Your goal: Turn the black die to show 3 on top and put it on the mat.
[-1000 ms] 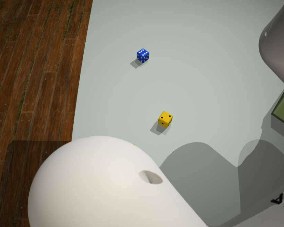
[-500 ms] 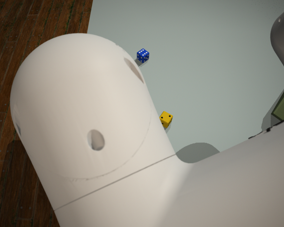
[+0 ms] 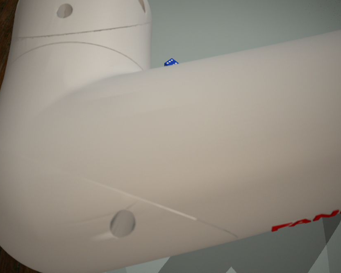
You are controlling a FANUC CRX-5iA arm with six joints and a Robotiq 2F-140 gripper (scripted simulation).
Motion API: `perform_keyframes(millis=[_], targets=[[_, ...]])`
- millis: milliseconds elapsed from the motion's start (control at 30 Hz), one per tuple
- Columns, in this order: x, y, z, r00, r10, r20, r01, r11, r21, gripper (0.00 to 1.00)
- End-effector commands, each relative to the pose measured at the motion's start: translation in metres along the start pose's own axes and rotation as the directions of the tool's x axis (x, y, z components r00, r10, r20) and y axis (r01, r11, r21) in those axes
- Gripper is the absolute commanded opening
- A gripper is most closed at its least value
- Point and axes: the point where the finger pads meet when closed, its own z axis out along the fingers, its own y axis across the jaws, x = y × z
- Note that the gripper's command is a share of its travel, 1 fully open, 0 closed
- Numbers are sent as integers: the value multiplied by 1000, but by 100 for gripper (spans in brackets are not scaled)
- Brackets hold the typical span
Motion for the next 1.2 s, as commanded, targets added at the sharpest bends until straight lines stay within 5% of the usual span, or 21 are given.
perform_keyframes(millis=[0,233,567,800,1167], targets=[[2,2,1,1000,1,29,-1,1000,-11,24],[5,4,3,975,8,223,-4,1000,-20,24],[9,1,2,958,3,288,0,1000,-9,24],[11,2,4,882,7,472,0,1000,-15,24],[15,1,5,841,5,541,0,1000,-10,24]])
